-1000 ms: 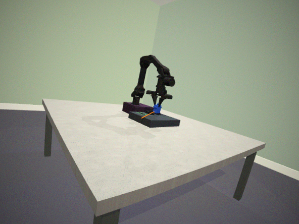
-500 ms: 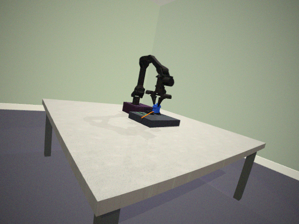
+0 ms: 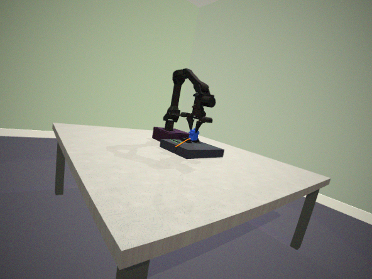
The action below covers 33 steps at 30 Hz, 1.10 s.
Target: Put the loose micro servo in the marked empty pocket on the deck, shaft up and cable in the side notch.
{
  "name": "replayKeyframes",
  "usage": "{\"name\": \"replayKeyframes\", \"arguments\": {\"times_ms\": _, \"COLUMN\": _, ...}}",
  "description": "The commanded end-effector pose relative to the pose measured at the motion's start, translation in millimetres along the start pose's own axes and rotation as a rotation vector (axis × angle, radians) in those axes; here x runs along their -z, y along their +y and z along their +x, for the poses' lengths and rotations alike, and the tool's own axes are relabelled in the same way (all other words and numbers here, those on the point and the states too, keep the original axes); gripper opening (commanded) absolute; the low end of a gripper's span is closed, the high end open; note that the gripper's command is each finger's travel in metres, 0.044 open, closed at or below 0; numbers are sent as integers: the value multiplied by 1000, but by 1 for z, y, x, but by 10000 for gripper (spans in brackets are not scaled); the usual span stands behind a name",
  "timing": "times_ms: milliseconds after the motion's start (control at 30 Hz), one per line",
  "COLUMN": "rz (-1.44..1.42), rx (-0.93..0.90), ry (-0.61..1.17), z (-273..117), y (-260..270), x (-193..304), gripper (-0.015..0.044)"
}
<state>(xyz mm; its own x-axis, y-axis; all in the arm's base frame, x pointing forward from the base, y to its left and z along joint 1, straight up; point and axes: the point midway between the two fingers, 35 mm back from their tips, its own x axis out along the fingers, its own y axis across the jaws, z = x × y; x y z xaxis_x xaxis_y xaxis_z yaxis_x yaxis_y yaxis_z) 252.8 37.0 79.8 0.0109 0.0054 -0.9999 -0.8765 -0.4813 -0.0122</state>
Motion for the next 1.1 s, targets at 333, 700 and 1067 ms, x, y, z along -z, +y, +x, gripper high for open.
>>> {"name": "replayKeyframes", "arguments": {"times_ms": 333, "rz": -4, "rx": 13, "ry": 9, "z": -3, "y": 5, "x": -1, "gripper": 0}}
{"name": "replayKeyframes", "arguments": {"times_ms": 700, "rz": -4, "rx": 13, "ry": 9, "z": -3, "y": 2, "x": 2, "gripper": 0}}
{"name": "replayKeyframes", "arguments": {"times_ms": 1067, "rz": -4, "rx": 16, "ry": 11, "z": -4, "y": -27, "x": 18, "gripper": 0}}
